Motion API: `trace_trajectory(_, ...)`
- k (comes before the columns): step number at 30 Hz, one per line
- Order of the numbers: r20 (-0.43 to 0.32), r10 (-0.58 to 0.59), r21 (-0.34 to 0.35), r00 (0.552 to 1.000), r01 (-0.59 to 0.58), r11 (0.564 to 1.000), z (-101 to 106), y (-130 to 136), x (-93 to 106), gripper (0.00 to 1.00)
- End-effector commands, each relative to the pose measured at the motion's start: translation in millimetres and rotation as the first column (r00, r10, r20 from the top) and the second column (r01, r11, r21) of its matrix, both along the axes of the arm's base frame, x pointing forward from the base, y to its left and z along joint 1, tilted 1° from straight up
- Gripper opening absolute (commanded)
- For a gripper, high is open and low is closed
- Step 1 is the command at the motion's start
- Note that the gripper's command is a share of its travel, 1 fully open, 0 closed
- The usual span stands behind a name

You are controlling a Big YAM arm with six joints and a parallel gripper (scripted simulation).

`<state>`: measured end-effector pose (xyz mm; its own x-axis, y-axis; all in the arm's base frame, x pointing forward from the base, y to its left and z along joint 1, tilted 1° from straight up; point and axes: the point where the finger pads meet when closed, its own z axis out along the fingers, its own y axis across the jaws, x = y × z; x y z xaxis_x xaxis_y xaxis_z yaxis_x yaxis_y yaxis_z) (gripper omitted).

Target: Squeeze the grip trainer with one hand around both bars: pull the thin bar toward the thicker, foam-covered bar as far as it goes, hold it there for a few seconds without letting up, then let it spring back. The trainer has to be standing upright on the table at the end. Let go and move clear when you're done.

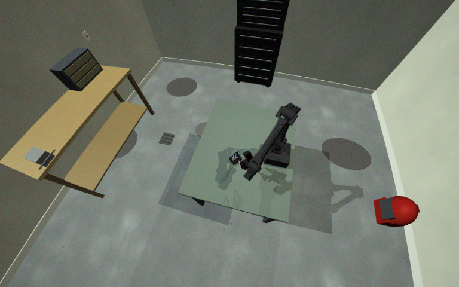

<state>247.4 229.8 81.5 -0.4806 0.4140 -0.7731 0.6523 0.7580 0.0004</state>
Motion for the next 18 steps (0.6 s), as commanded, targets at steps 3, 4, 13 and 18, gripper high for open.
trace_trajectory(3,0.009,-0.004,0.024,1.0,0.004,1.0,3,7,13.0,0.76)
trace_trajectory(4,0.0,-0.004,0.004,1.0,0.004,1.0,-3,-3,10.1,0.76)
trace_trajectory(13,-0.003,-0.004,-0.005,1.0,0.004,1.0,-18,-16,20.6,0.76)
trace_trajectory(18,-0.008,-0.004,-0.013,1.0,0.004,1.0,-27,-22,26.5,0.76)
